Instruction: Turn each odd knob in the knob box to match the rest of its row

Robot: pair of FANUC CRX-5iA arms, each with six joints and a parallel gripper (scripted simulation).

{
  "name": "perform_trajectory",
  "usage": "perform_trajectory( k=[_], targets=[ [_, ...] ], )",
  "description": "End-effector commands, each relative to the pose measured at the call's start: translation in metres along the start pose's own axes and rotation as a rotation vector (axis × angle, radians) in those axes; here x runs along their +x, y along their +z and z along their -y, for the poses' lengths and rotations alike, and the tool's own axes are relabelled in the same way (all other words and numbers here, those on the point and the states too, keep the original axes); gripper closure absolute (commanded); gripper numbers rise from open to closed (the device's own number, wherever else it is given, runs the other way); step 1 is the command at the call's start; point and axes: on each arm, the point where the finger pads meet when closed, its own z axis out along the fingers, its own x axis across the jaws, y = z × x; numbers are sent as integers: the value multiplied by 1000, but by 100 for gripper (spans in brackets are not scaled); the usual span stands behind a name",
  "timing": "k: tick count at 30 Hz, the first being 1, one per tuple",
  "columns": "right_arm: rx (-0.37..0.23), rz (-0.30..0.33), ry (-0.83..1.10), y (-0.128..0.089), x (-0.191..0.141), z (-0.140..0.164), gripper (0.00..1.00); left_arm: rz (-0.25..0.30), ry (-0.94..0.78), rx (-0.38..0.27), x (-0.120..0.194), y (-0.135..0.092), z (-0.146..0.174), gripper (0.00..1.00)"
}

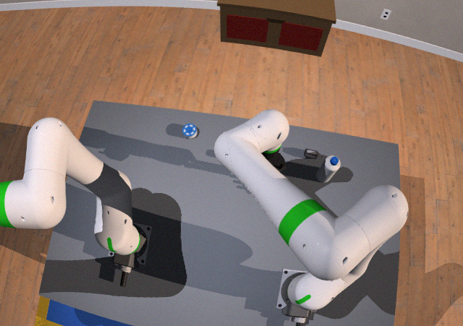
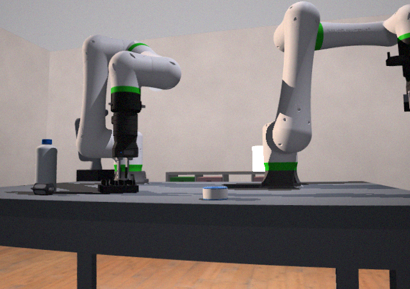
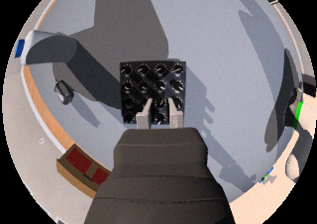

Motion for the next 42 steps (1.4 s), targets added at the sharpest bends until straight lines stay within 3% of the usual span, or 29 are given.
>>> perform_trajectory(
  k=[1,15,32,33,42],
  targets=[
    [-2,1,0,-1,0,-1,54,0,0,-2,0,-1,0,0],
    [-2,1,0,13,0,-1,54,0,0,-2,0,-1,0,0],
    [-2,1,0,13,0,-1,54,0,0,-2,0,-1,0,0],
    [-2,1,0,13,0,-1,70,0,0,-2,0,-1,0,0],
    [-2,1,0,13,0,-1,70,0,0,-2,0,-1,0,0]
  ],
)
